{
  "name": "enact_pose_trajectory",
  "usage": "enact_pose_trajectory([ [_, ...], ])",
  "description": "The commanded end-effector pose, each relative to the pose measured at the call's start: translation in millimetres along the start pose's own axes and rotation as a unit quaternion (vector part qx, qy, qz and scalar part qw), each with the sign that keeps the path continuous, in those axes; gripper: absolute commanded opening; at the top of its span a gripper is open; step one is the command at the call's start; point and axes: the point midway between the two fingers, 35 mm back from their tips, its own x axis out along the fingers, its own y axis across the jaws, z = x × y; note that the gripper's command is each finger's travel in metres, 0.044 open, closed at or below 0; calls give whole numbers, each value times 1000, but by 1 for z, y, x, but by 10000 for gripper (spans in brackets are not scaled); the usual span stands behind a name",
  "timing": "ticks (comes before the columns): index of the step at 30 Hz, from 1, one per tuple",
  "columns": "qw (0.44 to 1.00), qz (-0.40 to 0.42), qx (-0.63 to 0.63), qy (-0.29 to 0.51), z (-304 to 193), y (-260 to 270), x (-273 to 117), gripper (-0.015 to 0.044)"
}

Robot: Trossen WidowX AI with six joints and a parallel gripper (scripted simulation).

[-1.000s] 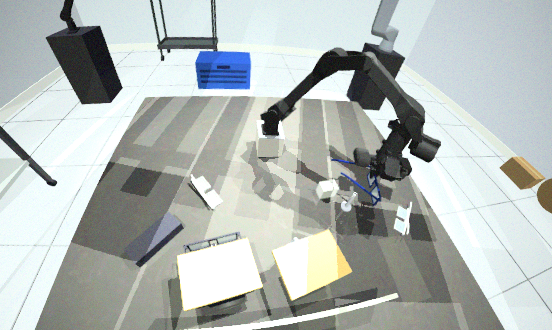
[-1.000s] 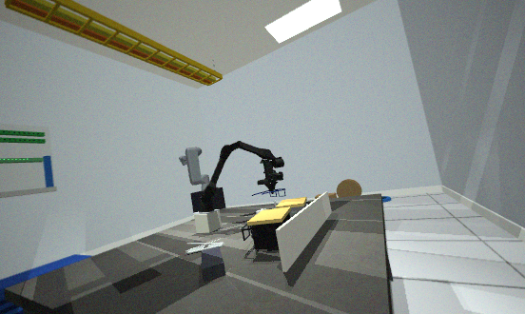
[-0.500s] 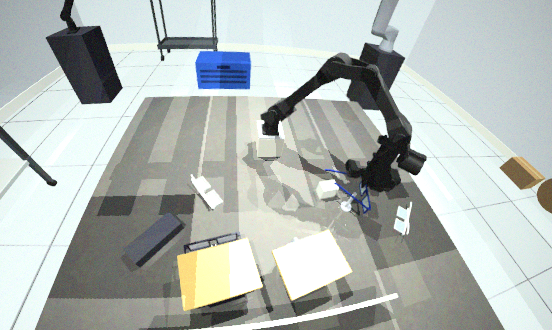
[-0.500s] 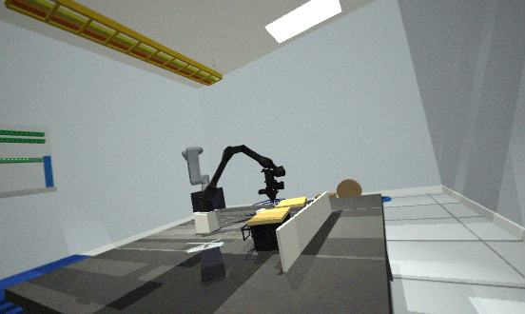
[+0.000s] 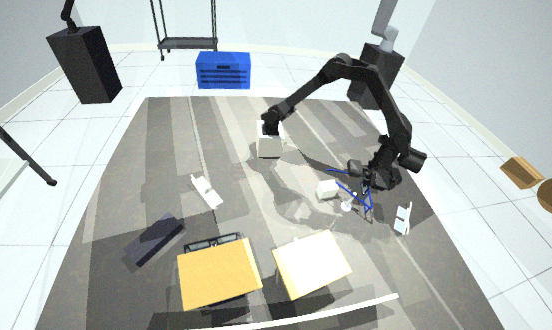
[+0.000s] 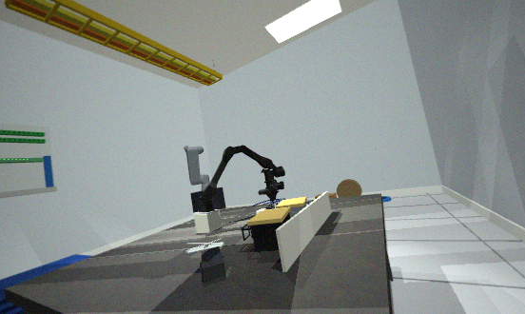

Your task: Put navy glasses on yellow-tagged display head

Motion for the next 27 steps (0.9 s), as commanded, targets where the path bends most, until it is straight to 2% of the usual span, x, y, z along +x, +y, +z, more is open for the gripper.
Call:
enact_pose_trajectory([
  [1,1000,0,1,-1,-2,2,0,0],
  [27,1000,0,1,0,-25,14,0,0],
])
